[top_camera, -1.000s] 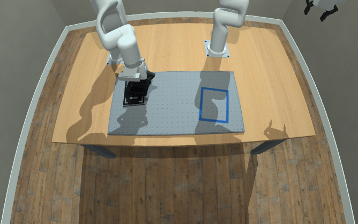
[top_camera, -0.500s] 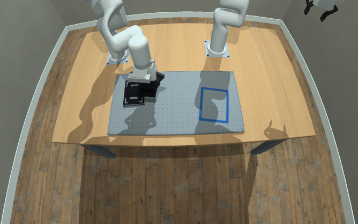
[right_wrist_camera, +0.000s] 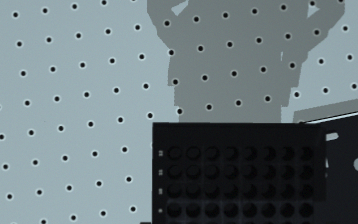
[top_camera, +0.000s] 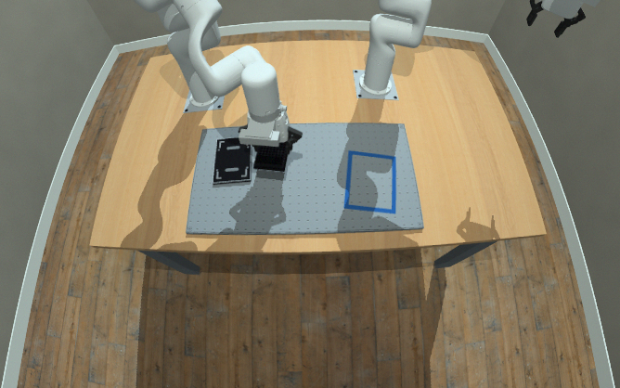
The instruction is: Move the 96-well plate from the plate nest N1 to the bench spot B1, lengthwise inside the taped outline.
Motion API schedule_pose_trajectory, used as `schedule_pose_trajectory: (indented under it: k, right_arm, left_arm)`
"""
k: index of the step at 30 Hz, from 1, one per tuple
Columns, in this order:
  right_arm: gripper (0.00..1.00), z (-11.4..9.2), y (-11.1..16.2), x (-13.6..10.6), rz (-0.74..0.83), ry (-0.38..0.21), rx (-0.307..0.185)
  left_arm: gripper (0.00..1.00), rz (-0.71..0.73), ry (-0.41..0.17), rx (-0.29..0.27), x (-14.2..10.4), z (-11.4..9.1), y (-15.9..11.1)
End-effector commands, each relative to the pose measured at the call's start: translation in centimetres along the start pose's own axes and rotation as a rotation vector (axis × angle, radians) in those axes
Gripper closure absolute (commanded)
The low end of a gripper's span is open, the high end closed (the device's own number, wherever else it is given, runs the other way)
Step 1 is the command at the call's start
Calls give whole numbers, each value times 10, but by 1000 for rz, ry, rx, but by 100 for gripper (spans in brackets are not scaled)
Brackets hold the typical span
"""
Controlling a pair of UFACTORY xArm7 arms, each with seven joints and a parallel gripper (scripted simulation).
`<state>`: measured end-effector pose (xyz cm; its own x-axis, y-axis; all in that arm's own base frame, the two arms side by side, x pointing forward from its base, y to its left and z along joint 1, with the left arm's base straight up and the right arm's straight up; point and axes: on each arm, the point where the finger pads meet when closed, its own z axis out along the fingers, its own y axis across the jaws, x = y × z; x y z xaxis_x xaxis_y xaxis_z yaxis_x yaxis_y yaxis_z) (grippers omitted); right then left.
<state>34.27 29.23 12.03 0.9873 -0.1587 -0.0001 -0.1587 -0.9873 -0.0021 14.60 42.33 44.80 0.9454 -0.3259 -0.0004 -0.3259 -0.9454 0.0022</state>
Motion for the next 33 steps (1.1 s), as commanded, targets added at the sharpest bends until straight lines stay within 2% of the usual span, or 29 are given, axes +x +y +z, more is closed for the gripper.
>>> schedule_pose_trajectory:
  k: [1,33]
  right_arm:
    - [100,-1,-18,2,0,3,0]
    - [100,2,-112,6,0,3,1]
  left_arm:
    - [0,0,0,3,0,-1,0]
    - [0,0,0,3,0,-1,0]
